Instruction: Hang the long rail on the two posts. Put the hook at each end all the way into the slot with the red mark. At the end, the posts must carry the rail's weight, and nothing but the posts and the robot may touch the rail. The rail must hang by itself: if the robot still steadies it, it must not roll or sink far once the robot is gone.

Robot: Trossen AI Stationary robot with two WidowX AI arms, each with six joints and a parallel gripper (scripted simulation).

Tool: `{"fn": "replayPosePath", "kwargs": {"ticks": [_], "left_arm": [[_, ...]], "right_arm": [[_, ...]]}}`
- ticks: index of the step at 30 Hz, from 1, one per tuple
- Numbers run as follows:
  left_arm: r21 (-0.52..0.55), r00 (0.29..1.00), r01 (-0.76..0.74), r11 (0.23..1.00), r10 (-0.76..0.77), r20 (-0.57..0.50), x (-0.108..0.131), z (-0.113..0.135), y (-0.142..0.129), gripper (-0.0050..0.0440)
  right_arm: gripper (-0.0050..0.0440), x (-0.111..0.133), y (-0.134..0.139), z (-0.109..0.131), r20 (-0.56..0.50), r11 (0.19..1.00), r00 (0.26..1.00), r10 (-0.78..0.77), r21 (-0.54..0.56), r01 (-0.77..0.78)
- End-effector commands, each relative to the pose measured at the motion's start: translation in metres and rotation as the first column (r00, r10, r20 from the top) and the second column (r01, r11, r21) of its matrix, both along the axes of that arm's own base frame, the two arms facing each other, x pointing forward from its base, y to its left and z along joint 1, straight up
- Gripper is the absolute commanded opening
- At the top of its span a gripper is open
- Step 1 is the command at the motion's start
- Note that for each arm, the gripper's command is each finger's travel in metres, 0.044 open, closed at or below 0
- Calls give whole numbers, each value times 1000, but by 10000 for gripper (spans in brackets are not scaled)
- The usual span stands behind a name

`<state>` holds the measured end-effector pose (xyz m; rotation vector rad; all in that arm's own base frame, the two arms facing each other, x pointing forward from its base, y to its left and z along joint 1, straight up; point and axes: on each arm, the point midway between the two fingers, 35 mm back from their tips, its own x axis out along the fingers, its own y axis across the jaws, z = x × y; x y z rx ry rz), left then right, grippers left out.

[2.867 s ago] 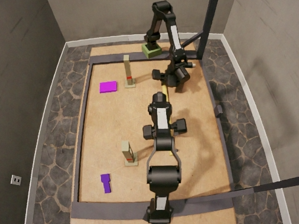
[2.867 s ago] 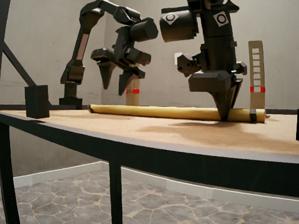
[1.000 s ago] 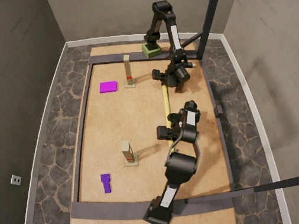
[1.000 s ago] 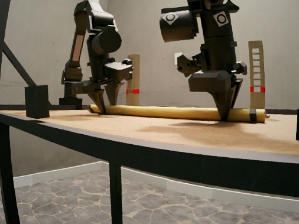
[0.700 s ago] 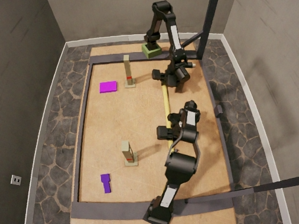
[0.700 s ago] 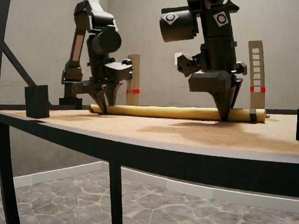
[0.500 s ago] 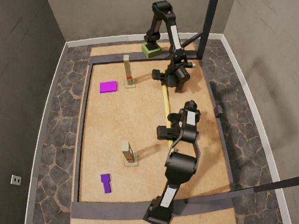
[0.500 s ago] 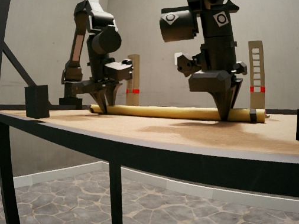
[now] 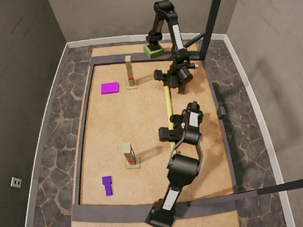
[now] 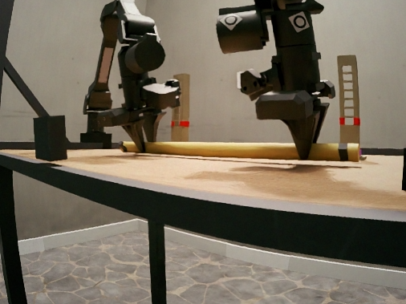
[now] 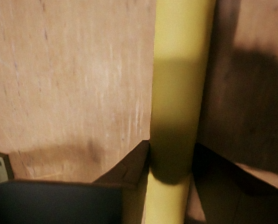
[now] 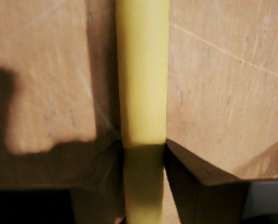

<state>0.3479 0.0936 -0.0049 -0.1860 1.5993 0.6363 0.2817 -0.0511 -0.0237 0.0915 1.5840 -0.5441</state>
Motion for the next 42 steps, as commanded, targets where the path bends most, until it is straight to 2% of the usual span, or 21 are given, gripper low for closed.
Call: {"fn": "replayPosePath", "kwargs": {"ticks": [1, 4, 10, 13, 23, 27, 42], "left_arm": [[4, 1000, 1, 1000, -1, 29, 4, 13, -1, -4], [4, 1000, 1, 1000, -1, 29, 4, 13, -1, -5], [4, 1000, 1, 1000, -1, 29, 4, 19, -1, -50], [4, 1000, 1, 1000, -1, 29, 4, 20, -1, -50], [4, 1000, 1, 1000, -1, 29, 4, 59, -3, -50], [4, 1000, 1, 1000, -1, 29, 4, 68, -3, -50], [4, 1000, 1, 1000, -1, 29, 4, 69, -3, -50]], "right_arm": [[-50, 4, -1, 10, 23, 1000, 1000, 1, -3, -1], [-50, 4, -1, 10, 23, 1000, 1000, 1, -3, -1], [-50, 4, -1, 15, 23, 1000, 1000, 1, -3, -1], [-50, 4, -1, 17, 23, 1000, 1000, 1, -3, -1], [-50, 3, -1, 55, 24, 1000, 1000, 1, -3, -1], [-50, 3, -1, 62, 24, 1000, 1000, 1, -3, -1], [-50, 3, -1, 62, 24, 1000, 1000, 1, -3, -1]]}}
